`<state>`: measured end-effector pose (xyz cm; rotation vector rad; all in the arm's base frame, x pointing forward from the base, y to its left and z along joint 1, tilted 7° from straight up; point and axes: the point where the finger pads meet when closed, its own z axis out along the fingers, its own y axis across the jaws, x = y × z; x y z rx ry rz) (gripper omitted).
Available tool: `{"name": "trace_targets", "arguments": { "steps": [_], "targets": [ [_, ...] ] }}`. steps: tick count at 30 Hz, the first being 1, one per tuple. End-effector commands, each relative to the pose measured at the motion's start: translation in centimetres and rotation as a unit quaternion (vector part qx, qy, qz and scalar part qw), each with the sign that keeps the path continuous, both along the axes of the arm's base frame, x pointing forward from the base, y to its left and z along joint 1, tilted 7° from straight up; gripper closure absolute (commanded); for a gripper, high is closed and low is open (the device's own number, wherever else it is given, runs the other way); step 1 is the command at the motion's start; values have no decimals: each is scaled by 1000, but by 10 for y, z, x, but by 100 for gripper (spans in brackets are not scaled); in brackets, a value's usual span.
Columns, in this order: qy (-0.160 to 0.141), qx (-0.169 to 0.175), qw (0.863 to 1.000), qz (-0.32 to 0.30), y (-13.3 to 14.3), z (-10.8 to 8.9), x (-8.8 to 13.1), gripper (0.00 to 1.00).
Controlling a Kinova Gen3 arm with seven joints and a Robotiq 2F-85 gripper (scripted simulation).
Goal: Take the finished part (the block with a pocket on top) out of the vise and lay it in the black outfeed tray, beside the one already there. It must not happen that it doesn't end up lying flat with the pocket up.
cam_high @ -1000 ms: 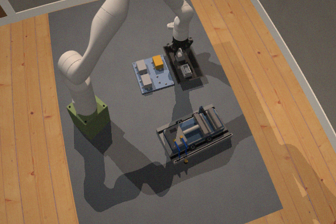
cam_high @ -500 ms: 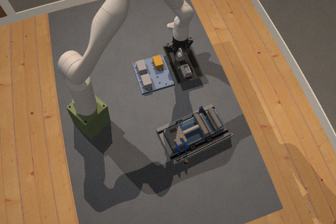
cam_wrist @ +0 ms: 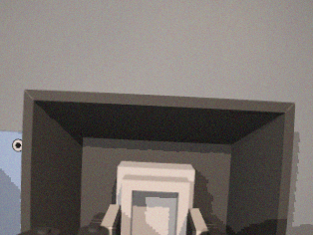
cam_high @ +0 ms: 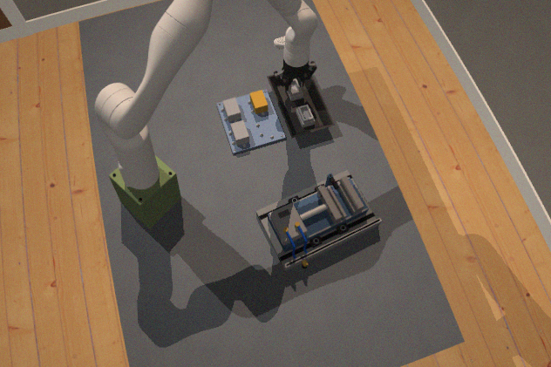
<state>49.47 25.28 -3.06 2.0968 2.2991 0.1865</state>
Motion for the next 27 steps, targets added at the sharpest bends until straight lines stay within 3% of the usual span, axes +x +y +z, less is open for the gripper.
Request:
{"name": "trace_targets", "arguments": {
  "steps": [1,2,27],
  "targets": [
    [-1,1,1000,0,0,1,1,100],
    [-1,1,1000,0,0,1,1,33],
    [-1,1,1000,0,0,1,1,33]
  ]
}}
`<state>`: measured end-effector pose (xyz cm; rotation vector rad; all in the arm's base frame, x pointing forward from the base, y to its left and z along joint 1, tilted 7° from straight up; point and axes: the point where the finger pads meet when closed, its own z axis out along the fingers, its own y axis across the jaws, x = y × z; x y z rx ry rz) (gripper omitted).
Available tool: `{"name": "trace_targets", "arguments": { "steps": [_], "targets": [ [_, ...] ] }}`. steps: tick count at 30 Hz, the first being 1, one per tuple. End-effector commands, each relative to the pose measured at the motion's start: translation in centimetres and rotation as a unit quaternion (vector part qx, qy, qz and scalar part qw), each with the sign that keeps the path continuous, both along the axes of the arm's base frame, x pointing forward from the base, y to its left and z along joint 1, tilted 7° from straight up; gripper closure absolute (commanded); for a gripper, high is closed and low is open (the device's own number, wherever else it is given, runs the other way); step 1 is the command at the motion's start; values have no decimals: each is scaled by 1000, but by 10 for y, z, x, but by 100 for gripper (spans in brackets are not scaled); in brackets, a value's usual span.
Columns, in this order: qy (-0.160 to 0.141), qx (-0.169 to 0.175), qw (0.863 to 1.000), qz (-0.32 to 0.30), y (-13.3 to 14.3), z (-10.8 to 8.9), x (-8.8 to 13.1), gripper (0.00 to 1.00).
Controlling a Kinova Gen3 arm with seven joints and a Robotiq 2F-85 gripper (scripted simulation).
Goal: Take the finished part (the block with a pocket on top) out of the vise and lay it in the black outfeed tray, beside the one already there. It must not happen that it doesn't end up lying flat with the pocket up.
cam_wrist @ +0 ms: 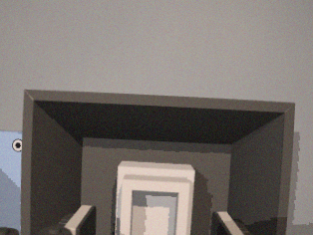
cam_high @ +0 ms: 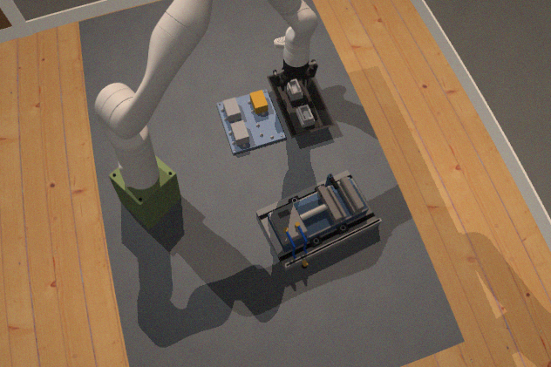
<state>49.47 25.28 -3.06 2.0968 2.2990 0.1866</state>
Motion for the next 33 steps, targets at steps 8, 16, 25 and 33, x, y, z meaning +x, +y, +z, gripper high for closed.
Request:
{"name": "trace_targets", "arguments": {
  "steps": [8,16,25,33],
  "targets": [
    [-1,1,1000,0,0,1,1,33],
    [-1,1,1000,0,0,8,0,33],
    [-1,1,1000,0,-2,34,-3,33],
    [-1,1,1000,0,-6,82,-7,33]
  ]
}}
